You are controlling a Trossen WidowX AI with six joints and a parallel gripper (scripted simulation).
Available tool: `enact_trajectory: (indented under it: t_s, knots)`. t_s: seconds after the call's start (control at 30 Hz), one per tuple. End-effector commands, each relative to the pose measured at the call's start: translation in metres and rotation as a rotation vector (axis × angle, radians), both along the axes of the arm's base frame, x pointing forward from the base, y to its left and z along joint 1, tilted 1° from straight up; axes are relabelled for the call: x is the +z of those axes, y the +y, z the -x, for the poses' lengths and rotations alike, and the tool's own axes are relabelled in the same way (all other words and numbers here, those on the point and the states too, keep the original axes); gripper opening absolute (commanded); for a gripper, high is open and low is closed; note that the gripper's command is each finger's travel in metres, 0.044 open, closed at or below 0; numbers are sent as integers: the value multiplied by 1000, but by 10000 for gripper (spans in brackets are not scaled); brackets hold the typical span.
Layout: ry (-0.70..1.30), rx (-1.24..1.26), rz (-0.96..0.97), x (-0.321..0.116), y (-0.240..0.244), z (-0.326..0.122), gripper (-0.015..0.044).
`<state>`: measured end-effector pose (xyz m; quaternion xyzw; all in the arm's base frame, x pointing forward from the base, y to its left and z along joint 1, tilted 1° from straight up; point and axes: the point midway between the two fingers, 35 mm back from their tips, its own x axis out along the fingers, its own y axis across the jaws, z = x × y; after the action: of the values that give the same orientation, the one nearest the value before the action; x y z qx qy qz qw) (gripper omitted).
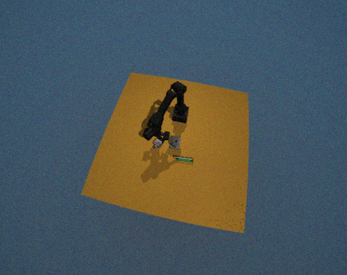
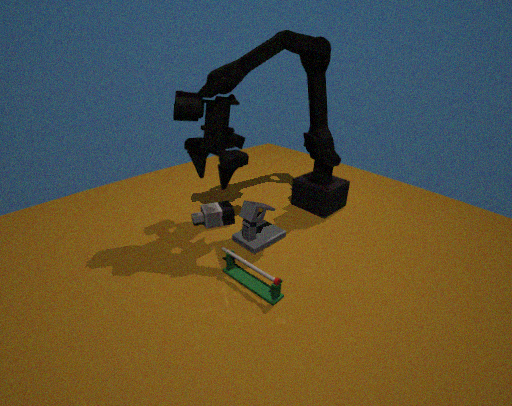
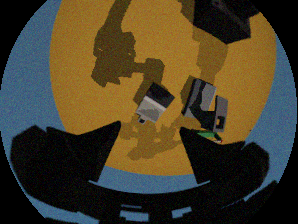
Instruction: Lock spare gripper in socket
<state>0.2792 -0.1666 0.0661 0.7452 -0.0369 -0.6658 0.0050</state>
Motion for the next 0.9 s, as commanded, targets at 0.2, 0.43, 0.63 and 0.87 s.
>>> enact_trajectory:
  t_s: [0.2, 0.43, 0.63, 0.87]
  knots:
    - [-86, 1042, 345, 1, 0, -2, 440]
    - [-43, 1514, 593, 5, 0, -1, 440]
    - [37, 1819, 766, 9, 1, 0, 440]
    - [186, 2155, 979, 13, 2, 2, 440]
